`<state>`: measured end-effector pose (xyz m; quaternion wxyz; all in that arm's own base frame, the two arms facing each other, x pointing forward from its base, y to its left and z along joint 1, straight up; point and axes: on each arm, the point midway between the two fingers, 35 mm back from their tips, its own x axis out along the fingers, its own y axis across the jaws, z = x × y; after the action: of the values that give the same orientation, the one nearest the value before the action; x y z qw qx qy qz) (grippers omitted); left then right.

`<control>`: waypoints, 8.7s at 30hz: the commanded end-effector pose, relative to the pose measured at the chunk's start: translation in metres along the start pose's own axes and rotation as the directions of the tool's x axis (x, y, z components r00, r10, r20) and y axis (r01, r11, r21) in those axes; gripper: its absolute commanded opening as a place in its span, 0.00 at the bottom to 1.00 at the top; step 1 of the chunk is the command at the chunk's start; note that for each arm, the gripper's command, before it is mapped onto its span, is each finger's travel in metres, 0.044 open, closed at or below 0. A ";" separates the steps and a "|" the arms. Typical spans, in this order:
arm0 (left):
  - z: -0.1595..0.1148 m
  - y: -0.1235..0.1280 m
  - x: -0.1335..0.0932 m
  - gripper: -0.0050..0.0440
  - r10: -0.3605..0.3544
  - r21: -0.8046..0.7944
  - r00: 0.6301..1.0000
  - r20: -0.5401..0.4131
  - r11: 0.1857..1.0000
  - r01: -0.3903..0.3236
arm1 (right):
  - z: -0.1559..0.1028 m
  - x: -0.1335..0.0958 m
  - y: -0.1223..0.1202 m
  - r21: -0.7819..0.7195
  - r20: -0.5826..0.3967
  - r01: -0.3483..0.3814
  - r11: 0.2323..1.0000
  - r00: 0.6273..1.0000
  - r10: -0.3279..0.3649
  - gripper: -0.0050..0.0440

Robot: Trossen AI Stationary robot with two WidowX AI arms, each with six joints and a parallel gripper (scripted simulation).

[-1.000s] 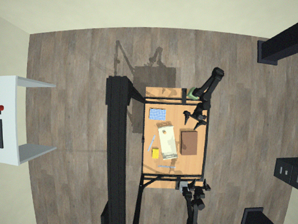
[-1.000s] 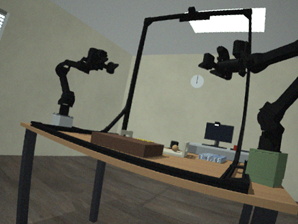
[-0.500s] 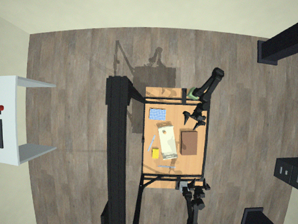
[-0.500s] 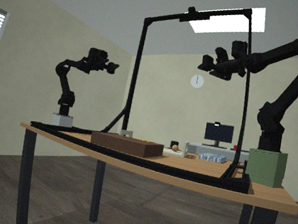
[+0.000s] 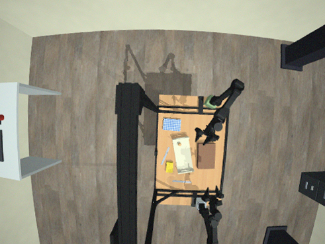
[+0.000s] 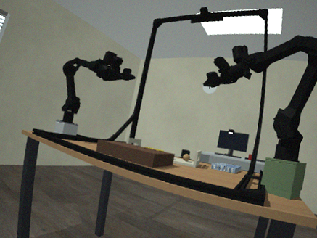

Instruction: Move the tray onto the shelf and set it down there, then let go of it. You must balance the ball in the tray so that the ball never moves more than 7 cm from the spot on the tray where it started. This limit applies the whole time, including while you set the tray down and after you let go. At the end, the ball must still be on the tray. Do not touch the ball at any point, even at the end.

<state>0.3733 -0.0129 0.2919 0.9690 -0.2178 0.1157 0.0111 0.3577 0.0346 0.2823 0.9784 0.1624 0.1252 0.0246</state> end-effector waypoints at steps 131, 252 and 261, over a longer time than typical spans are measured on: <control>-0.281 0.109 0.134 0.92 0.420 -0.437 0.229 -0.878 -0.510 -0.741 | -0.343 0.087 0.123 0.173 -0.916 0.961 0.214 0.237 -0.324 0.92; -0.262 0.101 0.129 0.14 0.407 -0.433 0.234 -0.883 -0.512 -0.742 | -0.323 0.081 0.129 0.177 -0.920 0.960 0.216 0.239 -0.310 0.14; -0.258 0.099 0.128 0.14 0.412 -0.434 0.232 -0.881 -0.512 -0.741 | -0.320 0.080 0.131 0.176 -0.918 0.961 0.215 0.239 -0.316 0.14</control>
<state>0.4332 -0.0352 -0.0139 0.3049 -0.6367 0.3069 0.6383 0.3538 0.2631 0.0054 0.5548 0.4378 0.5558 -0.4378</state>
